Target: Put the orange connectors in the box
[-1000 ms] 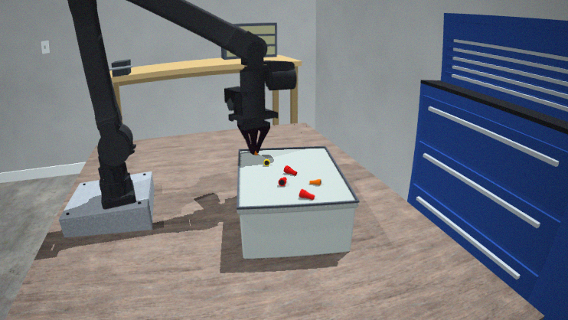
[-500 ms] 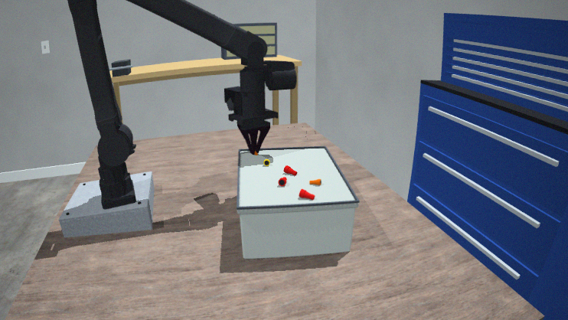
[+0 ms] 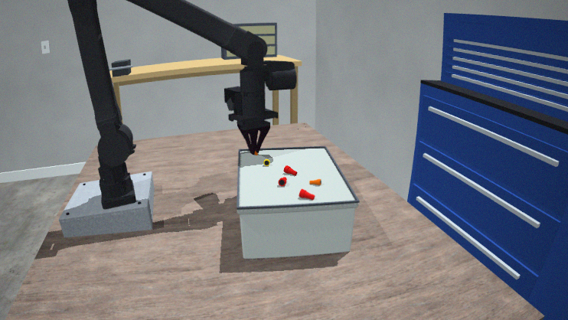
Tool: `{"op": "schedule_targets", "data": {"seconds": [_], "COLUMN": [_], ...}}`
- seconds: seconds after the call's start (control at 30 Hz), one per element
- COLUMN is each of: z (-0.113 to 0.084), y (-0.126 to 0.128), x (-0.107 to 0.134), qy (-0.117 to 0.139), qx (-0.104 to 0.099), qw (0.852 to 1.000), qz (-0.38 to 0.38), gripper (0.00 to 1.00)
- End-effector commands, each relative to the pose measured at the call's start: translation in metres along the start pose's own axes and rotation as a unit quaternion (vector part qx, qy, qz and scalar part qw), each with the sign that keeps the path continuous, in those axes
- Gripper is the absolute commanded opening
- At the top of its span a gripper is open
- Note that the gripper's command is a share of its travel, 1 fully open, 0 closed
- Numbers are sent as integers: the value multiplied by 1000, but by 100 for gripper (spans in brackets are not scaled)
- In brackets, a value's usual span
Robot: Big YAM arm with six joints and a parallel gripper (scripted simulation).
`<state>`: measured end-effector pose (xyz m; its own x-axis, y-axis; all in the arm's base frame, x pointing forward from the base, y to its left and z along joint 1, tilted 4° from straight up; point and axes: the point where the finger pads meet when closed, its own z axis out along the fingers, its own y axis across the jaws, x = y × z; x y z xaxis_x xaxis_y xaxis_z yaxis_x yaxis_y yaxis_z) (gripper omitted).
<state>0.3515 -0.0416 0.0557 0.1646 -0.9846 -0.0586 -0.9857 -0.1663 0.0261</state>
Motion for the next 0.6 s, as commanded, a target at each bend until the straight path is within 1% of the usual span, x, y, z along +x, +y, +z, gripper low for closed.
{"op": "schedule_targets", "data": {"seconds": [0.0,0.2,0.33,0.4,0.57], "z": [-4,-4,-12,-12,-38], "y": [-18,-19,-20,-20,-20], "x": [4,4,5,5,6], "qy": [3,3,3,3,5], "qx": [15,15,15,15,22], "qw": [1000,1000,1000,1000,1000], "qz": [3,3,3,3,2], "gripper": [6,6,6,6,6]}}
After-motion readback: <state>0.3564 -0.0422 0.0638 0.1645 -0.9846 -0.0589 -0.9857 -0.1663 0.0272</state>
